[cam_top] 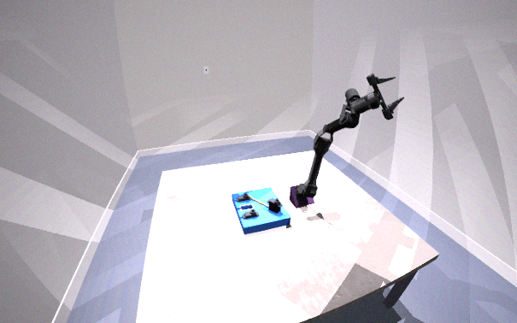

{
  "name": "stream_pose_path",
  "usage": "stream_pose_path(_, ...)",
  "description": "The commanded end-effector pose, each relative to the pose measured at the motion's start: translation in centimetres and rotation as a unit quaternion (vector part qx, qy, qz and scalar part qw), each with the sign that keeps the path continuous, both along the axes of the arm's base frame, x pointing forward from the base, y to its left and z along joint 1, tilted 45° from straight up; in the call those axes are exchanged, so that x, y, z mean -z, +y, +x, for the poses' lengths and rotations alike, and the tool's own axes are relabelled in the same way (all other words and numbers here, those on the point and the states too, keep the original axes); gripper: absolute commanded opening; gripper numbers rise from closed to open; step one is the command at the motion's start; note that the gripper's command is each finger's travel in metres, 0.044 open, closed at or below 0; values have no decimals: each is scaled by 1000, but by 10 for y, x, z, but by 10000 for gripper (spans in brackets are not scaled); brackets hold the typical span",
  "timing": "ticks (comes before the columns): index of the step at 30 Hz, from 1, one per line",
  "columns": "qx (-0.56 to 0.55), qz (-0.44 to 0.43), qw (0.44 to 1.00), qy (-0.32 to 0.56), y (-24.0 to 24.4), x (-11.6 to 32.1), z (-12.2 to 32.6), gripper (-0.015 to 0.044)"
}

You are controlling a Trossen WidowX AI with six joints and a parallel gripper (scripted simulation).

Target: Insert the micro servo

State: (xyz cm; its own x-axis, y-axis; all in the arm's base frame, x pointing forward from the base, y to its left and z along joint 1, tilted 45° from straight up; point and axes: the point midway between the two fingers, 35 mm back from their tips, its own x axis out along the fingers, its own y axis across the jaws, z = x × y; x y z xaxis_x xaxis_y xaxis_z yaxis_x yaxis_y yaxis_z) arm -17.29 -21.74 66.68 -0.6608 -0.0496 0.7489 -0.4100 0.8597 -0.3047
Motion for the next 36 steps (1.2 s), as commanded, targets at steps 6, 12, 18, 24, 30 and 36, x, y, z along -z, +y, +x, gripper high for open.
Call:
stream_pose_path(6, 11, -13, 1000, 9, 14, -5, 2, 440)
stream_pose_path(12, 46, -47, 997, 33, 53, -14, 6, 440)
stream_pose_path(18, 67, -68, 994, 50, 76, -19, 11, 440)
stream_pose_path(24, 100, -91, 988, 76, 108, -25, 21, 440)
stream_pose_path(30, 128, -115, 980, 96, 137, -29, 32, 440)
stream_pose_path(36, 142, -137, 974, 115, 156, -30, 42, 440)
